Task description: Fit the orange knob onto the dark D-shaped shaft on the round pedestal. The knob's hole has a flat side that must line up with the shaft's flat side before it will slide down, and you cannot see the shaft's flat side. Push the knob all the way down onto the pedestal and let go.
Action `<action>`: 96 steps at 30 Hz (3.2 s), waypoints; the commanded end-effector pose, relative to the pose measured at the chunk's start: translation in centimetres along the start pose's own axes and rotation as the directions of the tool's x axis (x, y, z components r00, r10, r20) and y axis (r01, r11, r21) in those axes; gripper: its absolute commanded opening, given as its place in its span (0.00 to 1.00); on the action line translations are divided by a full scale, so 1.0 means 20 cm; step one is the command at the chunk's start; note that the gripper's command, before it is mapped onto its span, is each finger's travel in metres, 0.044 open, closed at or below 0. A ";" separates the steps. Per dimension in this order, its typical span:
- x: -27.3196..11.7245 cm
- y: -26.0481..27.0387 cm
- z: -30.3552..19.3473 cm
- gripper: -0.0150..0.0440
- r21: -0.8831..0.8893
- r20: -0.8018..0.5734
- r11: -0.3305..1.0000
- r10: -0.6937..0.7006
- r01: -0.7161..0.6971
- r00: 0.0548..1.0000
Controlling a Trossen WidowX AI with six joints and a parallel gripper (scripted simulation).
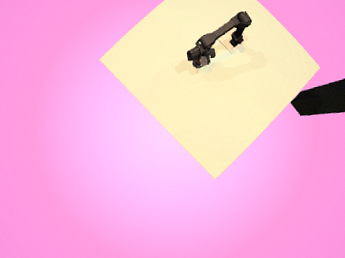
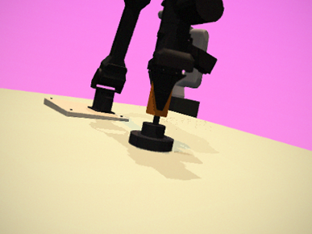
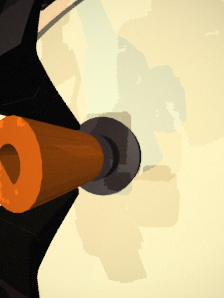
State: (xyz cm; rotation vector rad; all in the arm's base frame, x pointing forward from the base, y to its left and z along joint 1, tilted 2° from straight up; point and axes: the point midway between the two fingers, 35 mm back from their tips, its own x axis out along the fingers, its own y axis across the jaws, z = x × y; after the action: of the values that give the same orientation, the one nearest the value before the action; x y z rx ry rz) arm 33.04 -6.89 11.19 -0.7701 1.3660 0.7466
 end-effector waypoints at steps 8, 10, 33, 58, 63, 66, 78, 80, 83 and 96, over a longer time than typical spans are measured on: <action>-0.02 -0.01 0.01 0.25 -0.003 0.005 1.000 0.001 -0.001 1.000; -0.02 -0.01 0.01 0.25 -0.029 0.005 1.000 0.001 -0.001 1.000; 0.00 0.01 0.00 0.25 -0.211 0.005 0.977 0.002 -0.001 1.000; -0.02 -0.01 0.01 0.25 -0.264 0.005 0.965 0.001 0.000 1.000; -0.02 -0.01 0.00 0.25 -0.410 0.005 0.912 0.002 0.001 1.000; -0.01 0.00 0.00 0.25 -0.410 0.005 0.912 0.002 0.000 1.000; -0.01 0.01 0.00 0.25 -0.410 0.005 0.912 0.002 0.000 1.000; 0.00 0.01 0.00 0.25 -0.410 0.005 0.912 0.002 0.000 1.000; 0.00 0.01 0.00 0.25 -0.410 0.005 0.912 0.002 0.000 1.000; 0.00 0.00 0.01 0.25 -0.410 0.005 0.912 0.002 0.001 1.000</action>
State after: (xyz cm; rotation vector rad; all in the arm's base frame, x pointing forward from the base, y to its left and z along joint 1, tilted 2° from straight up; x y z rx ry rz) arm 32.98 -6.85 11.19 -1.0959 1.2226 1.0504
